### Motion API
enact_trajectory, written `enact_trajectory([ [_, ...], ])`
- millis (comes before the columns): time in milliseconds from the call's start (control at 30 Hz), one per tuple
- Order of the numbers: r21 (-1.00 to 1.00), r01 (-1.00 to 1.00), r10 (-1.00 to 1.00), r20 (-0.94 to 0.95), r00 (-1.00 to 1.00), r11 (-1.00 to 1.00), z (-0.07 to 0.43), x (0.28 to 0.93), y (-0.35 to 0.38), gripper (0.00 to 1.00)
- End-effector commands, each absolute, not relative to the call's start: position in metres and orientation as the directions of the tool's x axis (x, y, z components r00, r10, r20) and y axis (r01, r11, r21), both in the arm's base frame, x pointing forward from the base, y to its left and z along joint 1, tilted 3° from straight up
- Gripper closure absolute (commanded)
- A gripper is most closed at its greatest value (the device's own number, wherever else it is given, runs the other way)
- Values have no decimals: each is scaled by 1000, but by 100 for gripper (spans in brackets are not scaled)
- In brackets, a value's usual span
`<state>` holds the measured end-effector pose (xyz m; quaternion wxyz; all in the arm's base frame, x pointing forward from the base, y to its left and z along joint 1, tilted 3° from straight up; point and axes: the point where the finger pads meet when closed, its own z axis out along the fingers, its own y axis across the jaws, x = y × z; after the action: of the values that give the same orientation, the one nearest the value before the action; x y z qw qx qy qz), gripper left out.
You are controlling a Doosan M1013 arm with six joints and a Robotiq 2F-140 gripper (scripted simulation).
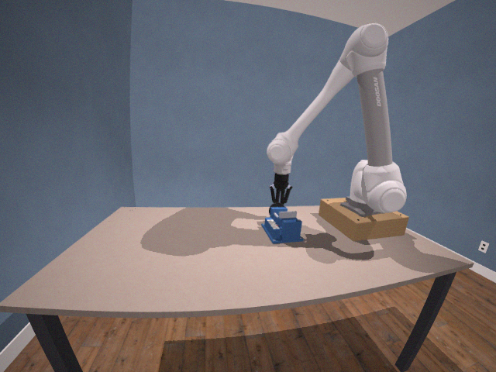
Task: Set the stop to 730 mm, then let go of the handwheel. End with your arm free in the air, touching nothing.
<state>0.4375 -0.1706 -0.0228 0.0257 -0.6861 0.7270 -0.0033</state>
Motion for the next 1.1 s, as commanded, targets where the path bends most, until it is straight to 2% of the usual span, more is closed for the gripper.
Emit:
enact_trajectory([
  [0,-40,-997,-998,-33,-57,59,-20,435,-170,96],
  [600,-40,-997,-998,-33,-57,59,7,428,-171,96],
  [1067,-40,-997,-998,-33,-57,59,32,452,-173,96],
])
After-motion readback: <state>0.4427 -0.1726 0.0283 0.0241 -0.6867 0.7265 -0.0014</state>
